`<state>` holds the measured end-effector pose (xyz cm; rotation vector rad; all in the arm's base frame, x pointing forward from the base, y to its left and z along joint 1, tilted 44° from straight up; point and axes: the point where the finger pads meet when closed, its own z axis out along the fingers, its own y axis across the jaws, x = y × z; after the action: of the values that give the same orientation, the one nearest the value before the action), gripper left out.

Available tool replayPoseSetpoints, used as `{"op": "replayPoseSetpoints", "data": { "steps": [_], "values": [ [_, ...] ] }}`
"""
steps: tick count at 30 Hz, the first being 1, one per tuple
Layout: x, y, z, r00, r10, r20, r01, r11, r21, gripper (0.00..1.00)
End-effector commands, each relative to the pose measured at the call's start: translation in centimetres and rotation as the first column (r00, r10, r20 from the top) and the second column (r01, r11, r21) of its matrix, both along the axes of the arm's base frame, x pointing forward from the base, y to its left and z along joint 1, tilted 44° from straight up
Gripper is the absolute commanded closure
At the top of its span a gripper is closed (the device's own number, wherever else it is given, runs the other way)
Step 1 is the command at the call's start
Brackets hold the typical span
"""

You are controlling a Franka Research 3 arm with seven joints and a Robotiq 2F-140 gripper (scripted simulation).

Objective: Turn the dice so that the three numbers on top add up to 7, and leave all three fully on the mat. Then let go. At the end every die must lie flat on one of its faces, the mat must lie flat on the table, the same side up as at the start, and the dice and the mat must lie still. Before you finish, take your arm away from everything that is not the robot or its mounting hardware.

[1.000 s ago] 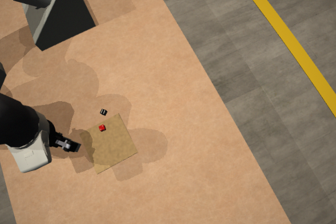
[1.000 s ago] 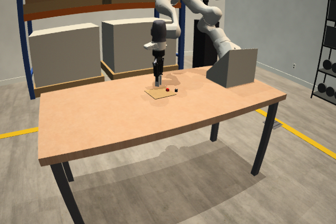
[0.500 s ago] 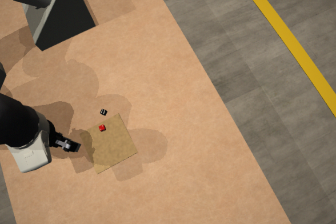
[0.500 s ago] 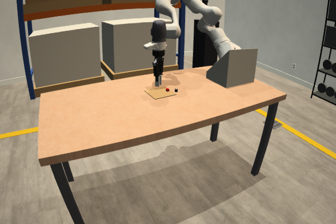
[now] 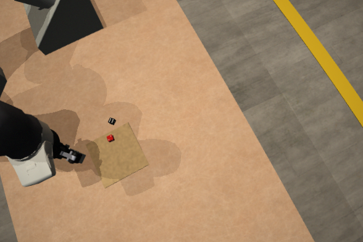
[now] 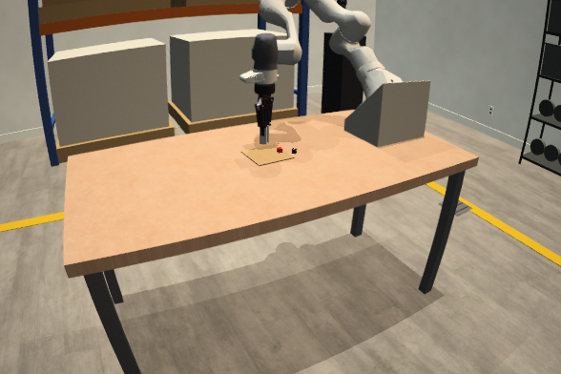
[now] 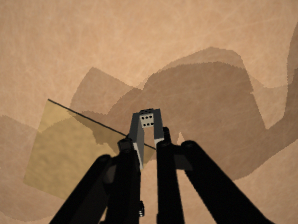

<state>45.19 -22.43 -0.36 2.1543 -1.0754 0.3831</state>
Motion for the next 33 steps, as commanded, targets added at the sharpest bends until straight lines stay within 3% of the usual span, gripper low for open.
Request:
{"op": "replayPoseSetpoints", "data": {
  "steps": [1, 23, 28, 33],
  "values": [
    [0.1, -0.1, 0.0, 1.000, -0.002, 0.005, 0.002, 1.000, -0.001, 0.93],
    [0.1, 0.0, 0.1, 1.000, -0.002, 0.005, 0.002, 1.000, -0.001, 0.93],
    [0.1, 0.6, 0.6, 1.000, -0.002, 0.005, 0.002, 1.000, -0.001, 0.93],
    [0.3, 2.7, 2.8, 1.000, -0.002, 0.005, 0.002, 1.000, -0.001, 0.93]
  ]
}}
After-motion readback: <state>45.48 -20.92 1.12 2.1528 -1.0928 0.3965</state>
